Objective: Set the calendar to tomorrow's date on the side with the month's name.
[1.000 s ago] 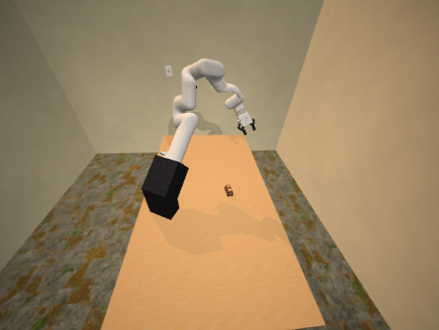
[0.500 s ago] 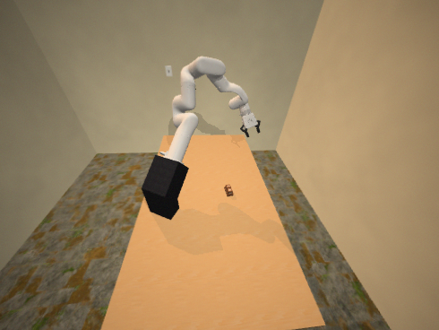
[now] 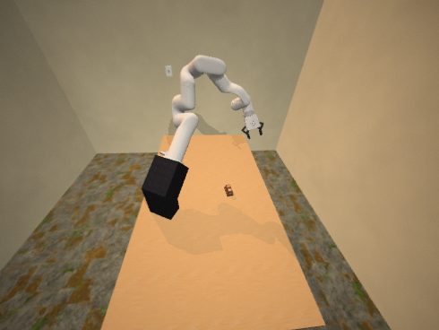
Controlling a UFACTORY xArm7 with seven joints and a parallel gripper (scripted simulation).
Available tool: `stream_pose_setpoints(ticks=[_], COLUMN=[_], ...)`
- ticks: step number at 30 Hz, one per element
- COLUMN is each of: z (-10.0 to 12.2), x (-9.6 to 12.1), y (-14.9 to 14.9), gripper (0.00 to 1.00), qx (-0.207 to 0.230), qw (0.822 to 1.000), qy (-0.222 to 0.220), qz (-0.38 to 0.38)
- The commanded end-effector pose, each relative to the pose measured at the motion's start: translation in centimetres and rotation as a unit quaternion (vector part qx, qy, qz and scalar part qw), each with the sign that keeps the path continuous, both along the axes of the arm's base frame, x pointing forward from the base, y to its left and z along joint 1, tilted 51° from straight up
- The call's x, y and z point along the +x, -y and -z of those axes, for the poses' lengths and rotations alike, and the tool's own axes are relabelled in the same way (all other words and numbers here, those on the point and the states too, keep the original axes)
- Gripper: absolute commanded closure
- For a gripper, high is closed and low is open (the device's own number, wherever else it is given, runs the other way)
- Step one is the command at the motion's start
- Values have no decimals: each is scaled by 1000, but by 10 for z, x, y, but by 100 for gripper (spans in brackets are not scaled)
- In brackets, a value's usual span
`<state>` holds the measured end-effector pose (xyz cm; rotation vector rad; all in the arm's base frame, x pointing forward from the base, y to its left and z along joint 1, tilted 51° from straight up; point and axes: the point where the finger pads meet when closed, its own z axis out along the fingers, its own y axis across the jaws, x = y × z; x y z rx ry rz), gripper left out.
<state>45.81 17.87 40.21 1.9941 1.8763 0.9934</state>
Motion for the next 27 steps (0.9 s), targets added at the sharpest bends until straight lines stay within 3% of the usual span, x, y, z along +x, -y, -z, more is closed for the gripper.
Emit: stream_pose_setpoints(ticks=[1,2,3,13,15,27], z=[-1,-1,14,14,47,49], x=[1,1,5,5,11,12], y=[2,2,17,17,46,47], gripper=[0,0,0,0,0,0], qx=[2,2,35,35,100,104], qw=[1000,1000,999,999,992,991], qy=[1,1,-22,-22,-68,-71], qz=[1,1,16,16,48,50])
